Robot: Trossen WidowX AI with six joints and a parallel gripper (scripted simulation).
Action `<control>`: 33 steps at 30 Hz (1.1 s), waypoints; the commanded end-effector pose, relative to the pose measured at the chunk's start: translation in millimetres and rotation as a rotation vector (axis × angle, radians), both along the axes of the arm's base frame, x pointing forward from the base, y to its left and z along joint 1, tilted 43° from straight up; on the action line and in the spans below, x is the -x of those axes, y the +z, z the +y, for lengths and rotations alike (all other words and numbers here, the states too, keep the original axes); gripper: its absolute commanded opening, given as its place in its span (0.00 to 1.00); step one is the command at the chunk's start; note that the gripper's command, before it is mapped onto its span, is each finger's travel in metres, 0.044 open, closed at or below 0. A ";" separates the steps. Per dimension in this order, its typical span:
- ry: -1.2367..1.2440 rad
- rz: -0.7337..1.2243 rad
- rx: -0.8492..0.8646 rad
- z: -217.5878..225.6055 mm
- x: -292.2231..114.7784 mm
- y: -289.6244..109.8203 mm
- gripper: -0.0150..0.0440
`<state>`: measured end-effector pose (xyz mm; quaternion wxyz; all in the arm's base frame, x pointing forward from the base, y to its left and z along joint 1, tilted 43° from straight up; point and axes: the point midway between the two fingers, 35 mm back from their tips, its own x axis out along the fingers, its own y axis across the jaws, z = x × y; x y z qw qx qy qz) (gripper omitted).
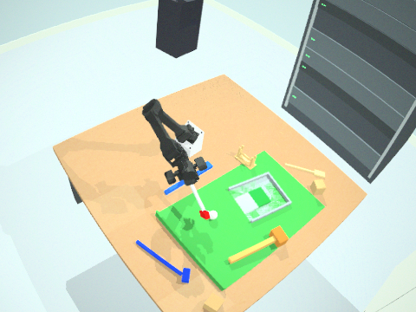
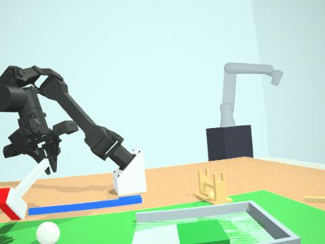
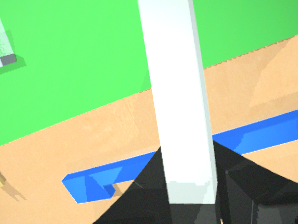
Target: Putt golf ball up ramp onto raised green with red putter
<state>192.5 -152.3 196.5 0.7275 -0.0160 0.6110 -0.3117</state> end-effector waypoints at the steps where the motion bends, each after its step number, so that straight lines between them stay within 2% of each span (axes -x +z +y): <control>1: 0.007 -0.002 -0.003 -8.7 0.8 -10.7 0.25; 33: -0.002 0.002 0.002 -29.8 3.7 -32.0 0.25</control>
